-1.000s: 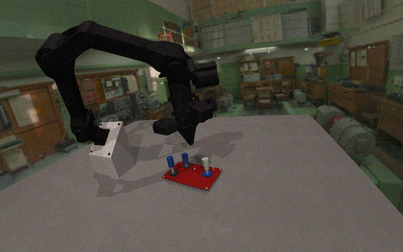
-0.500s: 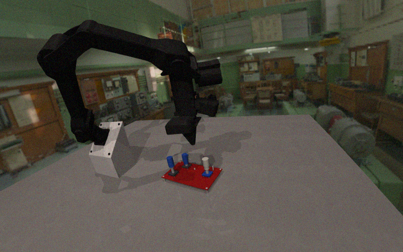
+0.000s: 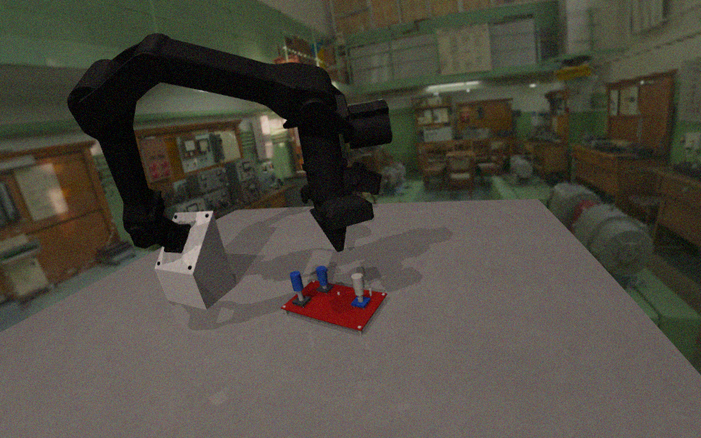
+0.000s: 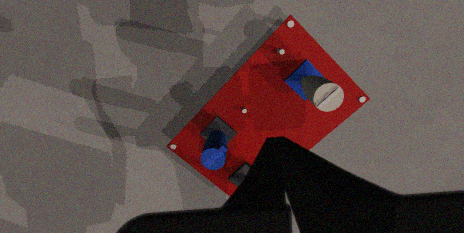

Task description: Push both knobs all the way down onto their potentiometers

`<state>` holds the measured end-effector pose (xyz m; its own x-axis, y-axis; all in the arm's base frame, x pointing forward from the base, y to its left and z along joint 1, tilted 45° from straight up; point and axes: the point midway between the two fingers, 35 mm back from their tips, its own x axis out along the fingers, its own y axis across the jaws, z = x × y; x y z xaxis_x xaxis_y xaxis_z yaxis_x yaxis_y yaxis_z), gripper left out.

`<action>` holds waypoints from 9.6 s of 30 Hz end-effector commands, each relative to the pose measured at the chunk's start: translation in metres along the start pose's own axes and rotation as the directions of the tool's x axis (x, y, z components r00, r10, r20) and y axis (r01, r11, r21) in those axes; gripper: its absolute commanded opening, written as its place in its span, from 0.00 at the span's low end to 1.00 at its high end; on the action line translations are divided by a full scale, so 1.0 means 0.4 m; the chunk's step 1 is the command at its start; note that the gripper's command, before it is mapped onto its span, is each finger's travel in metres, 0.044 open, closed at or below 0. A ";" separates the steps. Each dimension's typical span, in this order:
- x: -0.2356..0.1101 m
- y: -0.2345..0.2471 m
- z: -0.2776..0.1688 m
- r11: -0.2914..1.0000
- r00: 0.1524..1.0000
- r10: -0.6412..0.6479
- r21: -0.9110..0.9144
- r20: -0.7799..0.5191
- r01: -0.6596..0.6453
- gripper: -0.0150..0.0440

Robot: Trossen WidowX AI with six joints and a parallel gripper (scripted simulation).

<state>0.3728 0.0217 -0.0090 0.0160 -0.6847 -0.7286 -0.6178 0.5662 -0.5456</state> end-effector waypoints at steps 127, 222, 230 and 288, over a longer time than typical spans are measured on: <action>0.082 -0.095 0.026 -0.470 1.000 -0.011 -0.883 -0.021 -0.024 0.25; 0.108 -0.095 0.025 -0.470 1.000 -0.011 -0.883 -0.022 -0.025 0.25; 0.110 -0.095 0.025 -0.470 1.000 -0.011 -0.883 -0.022 -0.025 0.25; 0.116 -0.096 0.025 -0.470 1.000 -0.012 -0.883 -0.022 -0.025 0.25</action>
<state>0.4044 -0.0236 -0.0240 0.0076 -0.6968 -0.7173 -0.4031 -0.6585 0.6355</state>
